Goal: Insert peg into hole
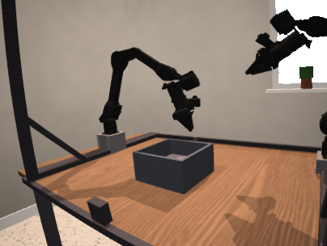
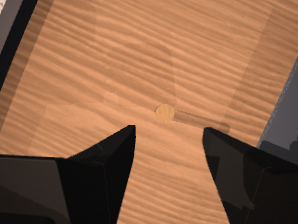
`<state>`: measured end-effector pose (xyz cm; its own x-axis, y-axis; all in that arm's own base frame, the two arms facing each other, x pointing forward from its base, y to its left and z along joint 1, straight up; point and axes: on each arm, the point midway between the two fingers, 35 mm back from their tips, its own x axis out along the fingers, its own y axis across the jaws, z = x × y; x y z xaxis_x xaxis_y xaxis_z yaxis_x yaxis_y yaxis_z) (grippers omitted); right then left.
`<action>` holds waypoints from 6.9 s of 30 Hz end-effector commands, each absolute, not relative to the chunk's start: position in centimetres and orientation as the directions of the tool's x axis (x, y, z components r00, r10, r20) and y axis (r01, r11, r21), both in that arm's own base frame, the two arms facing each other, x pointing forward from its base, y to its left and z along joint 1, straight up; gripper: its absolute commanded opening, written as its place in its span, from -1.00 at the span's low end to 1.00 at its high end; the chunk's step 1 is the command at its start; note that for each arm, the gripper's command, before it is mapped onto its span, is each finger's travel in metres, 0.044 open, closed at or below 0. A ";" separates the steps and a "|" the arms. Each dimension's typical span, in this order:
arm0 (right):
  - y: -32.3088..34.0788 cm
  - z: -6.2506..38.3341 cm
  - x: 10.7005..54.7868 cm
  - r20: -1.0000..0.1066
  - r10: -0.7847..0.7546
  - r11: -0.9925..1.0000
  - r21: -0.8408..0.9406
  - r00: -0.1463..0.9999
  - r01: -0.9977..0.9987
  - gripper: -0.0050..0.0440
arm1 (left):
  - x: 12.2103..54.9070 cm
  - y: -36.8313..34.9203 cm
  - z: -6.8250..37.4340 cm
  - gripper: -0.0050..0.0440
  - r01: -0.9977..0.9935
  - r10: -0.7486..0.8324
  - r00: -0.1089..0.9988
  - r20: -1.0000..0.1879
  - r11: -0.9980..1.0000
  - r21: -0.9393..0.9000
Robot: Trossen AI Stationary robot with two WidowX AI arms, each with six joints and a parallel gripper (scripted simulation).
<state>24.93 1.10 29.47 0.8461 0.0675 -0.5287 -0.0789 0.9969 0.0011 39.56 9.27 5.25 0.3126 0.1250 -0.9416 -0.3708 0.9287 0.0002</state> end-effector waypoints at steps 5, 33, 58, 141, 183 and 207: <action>1.2 30.0 24.9 -0.519 0.070 0.997 -0.001 0.852 -0.082 1.00 | 40.0 9.4 5.9 -0.10 -0.408 0.146 0.333 -0.931 0.913 -0.003; 1.2 30.0 24.9 -0.519 0.070 0.997 -0.001 0.852 -0.082 1.00 | 41.7 10.2 1.4 -0.35 -0.402 0.142 0.338 -0.930 0.916 -0.006; 1.2 30.0 24.9 -0.519 0.070 0.997 -0.001 0.852 -0.082 1.00 | 42.0 10.3 5.2 -0.69 -0.401 0.147 0.359 -0.922 0.916 -0.010; 3.2 30.0 25.0 -0.489 0.607 0.713 -0.013 0.627 -0.701 1.00 | 45.8 -12.0 5.7 -0.69 -0.407 0.140 0.315 -0.939 0.913 -0.001; 3.2 30.0 25.0 -0.489 0.607 0.713 -0.013 0.627 -0.701 1.00 | 46.4 -12.1 2.3 -0.69 -0.405 0.116 0.362 -0.925 0.913 -0.044; 3.2 30.0 25.0 -0.489 0.607 0.713 -0.013 0.627 -0.701 1.00 | 45.9 -12.5 4.5 -0.10 -0.404 0.114 0.379 -0.918 0.913 -0.053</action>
